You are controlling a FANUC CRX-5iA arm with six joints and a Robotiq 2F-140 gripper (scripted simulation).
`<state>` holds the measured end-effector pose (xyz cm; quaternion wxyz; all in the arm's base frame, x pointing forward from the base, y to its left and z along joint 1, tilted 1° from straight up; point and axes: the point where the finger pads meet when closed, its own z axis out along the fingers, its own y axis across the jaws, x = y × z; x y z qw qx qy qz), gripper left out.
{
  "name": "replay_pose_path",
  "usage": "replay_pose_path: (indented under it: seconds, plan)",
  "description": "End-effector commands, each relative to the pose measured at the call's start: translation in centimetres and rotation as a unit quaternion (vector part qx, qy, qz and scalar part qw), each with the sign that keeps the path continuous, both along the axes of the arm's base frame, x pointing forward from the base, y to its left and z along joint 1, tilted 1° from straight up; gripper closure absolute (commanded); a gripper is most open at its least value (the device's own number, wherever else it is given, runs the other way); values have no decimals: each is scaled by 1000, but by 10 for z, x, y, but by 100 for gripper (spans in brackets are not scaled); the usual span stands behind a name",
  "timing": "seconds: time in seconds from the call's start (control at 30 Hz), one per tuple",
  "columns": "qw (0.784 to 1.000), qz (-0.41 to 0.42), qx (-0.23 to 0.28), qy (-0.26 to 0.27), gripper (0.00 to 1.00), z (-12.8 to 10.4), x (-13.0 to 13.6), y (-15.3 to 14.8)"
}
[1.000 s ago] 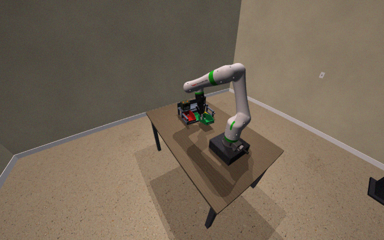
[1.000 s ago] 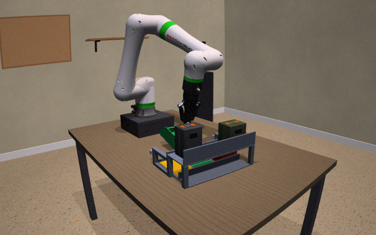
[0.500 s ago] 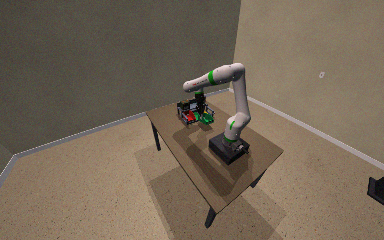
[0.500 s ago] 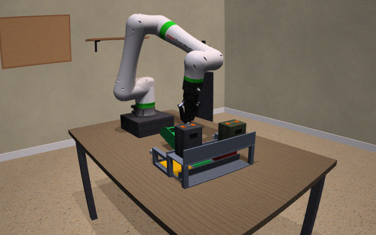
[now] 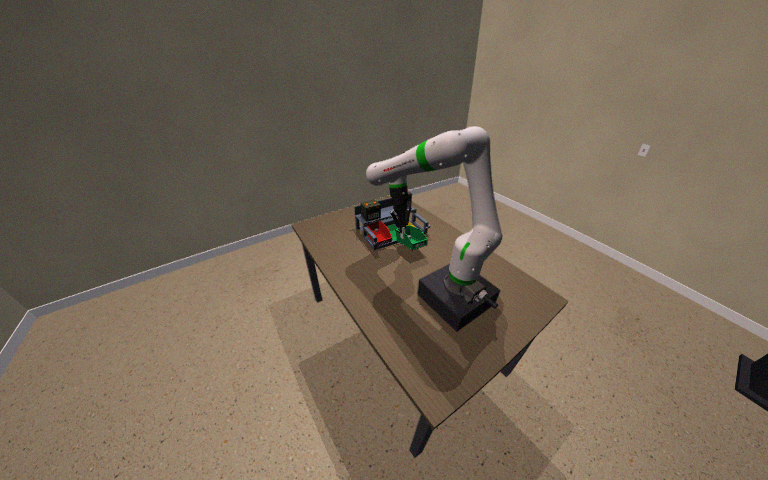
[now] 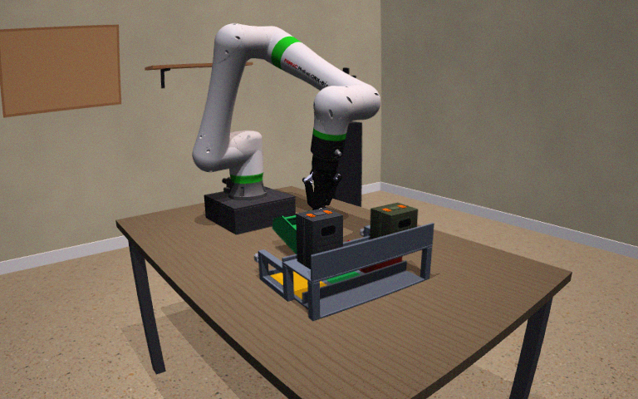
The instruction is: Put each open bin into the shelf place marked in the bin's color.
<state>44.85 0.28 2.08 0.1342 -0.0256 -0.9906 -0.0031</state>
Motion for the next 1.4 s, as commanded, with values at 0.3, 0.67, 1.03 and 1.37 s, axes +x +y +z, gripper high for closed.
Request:
replay_pose_path:
  seconds: [0.3, 0.67, 1.03, 1.37]
  plan:
    - [1000, 0, 0, 0, 100, 0, 8, 0]
    - [1000, 0, 0, 0, 100, 0, 17, -1]
    - [1000, 0, 0, 0, 100, 0, 30, -2]
    - [1000, 0, 0, 0, 100, -1, 40, -2]
